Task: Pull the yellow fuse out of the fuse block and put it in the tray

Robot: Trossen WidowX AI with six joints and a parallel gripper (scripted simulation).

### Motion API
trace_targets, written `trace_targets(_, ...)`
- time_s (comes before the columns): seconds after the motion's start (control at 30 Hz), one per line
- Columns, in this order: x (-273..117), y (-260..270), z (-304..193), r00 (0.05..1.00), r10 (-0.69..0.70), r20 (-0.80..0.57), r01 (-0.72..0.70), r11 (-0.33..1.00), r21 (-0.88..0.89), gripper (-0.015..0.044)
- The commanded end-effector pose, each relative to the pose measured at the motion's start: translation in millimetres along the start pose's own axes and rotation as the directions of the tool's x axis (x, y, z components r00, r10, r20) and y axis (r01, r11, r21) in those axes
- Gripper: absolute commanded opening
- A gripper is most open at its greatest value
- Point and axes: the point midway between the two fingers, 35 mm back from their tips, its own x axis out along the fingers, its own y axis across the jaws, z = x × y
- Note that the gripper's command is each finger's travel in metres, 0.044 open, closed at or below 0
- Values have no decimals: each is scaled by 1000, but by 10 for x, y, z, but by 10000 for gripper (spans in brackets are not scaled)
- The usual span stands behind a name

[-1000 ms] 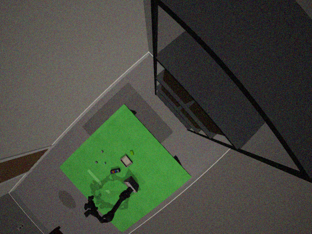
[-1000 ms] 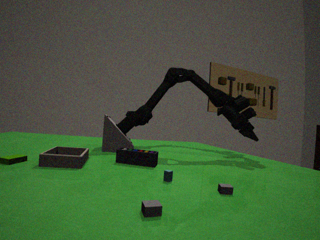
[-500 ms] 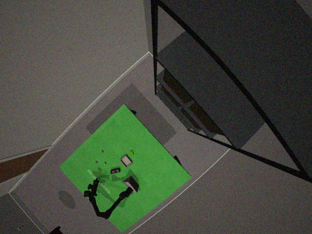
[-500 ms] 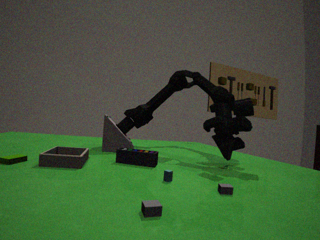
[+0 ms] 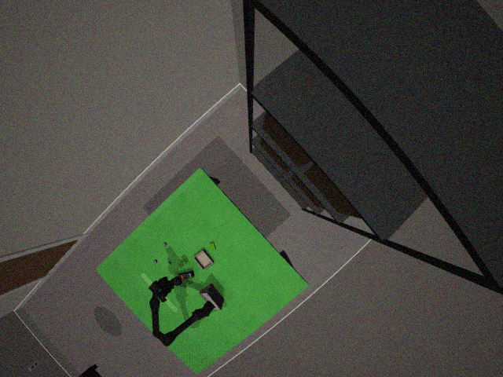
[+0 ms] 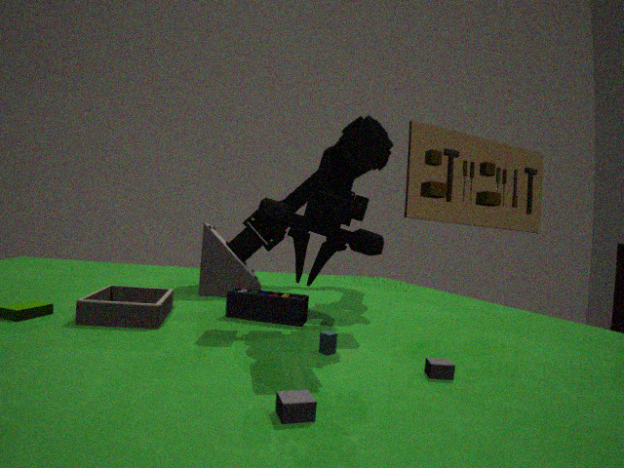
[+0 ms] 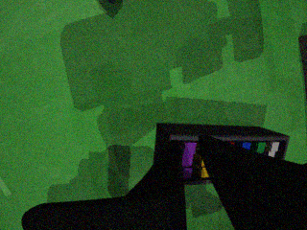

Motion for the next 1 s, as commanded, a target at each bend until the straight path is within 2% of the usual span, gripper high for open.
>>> trace_targets(0.0, -40, -307, -181, 983, 161, -86, -140, 968, 209, 61)
trace_targets(0.1, -68, -376, -233, 970, 224, -97, -189, 941, 282, 61)
trace_targets(0.97, 81, -317, -250, 970, 224, -97, -189, 941, 282, 61)
